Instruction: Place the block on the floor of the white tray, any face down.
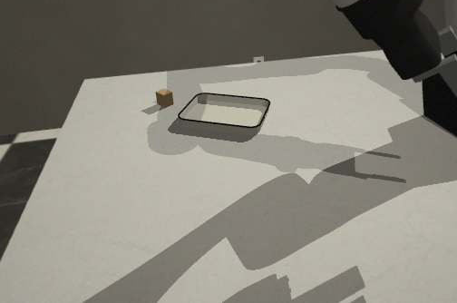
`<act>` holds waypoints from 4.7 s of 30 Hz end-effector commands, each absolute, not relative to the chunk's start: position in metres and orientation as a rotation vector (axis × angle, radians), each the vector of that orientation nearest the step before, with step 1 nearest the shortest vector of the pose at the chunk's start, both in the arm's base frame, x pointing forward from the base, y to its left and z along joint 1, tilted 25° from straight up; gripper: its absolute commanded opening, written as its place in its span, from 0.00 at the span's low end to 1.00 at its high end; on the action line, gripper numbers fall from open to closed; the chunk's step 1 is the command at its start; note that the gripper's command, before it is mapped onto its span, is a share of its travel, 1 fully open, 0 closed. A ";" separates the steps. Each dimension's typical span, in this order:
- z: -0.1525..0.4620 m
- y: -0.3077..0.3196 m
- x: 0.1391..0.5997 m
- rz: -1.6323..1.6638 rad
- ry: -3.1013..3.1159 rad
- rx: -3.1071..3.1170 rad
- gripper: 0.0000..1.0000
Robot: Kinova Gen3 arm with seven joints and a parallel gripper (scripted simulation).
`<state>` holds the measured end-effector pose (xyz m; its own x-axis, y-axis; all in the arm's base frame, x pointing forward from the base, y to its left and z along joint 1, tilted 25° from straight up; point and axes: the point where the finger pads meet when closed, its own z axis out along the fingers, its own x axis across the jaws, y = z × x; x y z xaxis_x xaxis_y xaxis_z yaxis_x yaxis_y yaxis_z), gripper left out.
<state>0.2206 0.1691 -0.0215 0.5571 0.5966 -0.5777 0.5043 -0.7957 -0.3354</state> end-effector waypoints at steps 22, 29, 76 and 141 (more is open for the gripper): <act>-0.027 0.151 0.257 0.974 -0.949 -2.709 0.94; -0.027 0.058 0.374 0.583 -0.968 -3.008 0.94; 0.058 -0.238 0.559 0.268 -0.994 -3.401 0.84; 0.033 -0.248 0.559 0.267 -0.997 -3.400 0.84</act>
<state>0.5584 -0.2485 0.0317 0.8381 0.4838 -0.2522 0.5448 -0.7662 0.3407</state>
